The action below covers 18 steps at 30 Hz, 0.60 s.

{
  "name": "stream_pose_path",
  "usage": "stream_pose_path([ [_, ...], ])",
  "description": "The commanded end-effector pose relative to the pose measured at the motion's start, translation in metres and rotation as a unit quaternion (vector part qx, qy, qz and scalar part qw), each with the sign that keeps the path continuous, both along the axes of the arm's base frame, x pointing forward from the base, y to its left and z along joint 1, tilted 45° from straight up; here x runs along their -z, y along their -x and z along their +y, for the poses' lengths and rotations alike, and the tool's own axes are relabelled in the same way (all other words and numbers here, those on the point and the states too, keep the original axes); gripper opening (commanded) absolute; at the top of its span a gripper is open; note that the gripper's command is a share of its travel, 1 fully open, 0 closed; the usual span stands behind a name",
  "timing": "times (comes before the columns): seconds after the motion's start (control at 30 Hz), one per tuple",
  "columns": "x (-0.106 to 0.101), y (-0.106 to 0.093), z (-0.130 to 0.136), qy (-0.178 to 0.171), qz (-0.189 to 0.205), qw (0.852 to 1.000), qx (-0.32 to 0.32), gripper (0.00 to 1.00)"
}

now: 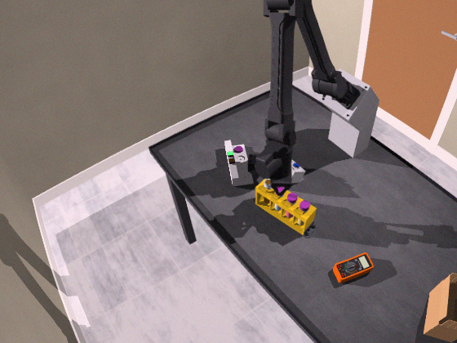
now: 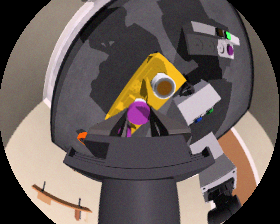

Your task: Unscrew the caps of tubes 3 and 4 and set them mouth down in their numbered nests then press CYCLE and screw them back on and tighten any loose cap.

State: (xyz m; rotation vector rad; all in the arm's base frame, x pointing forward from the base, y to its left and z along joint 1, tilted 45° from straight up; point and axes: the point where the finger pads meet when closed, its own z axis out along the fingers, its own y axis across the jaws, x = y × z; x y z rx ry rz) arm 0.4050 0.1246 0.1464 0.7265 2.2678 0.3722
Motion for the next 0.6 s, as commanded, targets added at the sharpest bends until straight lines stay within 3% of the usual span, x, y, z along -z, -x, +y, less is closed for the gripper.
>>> stream_pose_path([
  [0.0, -0.0046, -0.0056, 0.0123, -0.047, -0.002, 0.999, 0.028, 0.00],
  [0.5, -0.0046, -0.0056, 0.0123, -0.047, -0.002, 0.999, 0.028, 0.00],
  [0.53, -0.0046, -0.0056, 0.0123, -0.047, -0.002, 0.999, 0.028, 0.49],
  [0.57, -0.0046, -0.0056, 0.0123, -0.047, -0.002, 0.999, 0.028, 0.49],
])
